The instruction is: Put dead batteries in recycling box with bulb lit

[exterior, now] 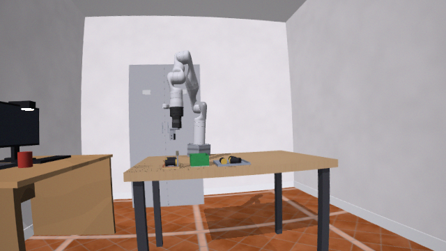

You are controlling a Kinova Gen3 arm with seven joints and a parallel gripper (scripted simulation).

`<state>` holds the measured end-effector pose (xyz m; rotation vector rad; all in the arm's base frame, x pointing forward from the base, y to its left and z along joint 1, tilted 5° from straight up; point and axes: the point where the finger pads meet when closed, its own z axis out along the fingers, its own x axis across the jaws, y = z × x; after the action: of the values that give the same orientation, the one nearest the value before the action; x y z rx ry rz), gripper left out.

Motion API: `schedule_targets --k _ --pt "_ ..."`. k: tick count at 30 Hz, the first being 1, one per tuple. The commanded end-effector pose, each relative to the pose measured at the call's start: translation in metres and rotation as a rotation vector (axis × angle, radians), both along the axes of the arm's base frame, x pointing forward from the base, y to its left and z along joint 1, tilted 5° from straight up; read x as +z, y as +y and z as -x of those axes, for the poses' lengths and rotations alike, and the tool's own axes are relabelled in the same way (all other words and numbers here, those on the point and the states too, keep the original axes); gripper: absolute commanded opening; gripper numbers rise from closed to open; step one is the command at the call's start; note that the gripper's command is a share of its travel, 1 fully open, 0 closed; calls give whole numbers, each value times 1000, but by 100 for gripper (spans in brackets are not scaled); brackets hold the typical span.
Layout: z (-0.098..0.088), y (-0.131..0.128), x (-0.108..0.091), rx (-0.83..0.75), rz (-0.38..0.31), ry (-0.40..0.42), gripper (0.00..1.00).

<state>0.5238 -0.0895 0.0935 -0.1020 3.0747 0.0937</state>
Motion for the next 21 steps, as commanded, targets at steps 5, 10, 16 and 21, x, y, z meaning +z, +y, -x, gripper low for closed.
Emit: schedule_targets --k 5,10,16,21 --pt "1 -9 -5 82 0 -2 100" --pt "1 -9 -6 106 1 -3 100" --pt "1 -10 -7 120 1 -4 100" --pt "1 -10 -7 120 1 -4 100"
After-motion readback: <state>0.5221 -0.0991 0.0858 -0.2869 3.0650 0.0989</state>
